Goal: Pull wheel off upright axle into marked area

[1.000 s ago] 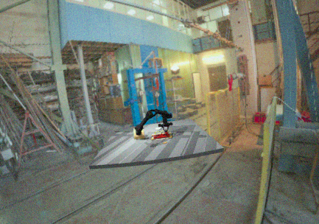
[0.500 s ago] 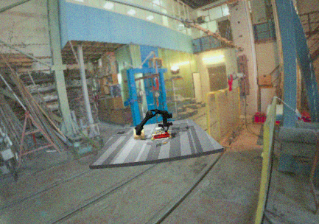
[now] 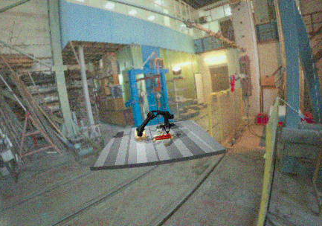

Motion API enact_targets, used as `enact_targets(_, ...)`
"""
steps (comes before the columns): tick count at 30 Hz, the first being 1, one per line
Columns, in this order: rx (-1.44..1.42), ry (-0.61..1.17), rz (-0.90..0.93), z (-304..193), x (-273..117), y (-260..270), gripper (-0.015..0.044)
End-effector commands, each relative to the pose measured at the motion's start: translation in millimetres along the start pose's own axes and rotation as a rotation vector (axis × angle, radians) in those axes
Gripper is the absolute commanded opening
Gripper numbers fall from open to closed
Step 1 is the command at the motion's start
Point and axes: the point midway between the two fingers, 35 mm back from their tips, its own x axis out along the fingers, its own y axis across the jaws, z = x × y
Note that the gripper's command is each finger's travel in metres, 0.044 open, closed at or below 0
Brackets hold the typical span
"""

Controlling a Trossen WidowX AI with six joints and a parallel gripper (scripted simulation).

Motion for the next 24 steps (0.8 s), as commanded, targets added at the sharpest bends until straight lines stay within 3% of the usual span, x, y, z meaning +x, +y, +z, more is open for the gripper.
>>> enact_targets(1,-0.003,0.001,0.008,-1.4,-6.0,-0.2,0.0000)
enact_targets(24,-0.004,0.001,0.011,-1.4,-13.6,-0.3,0.0000)
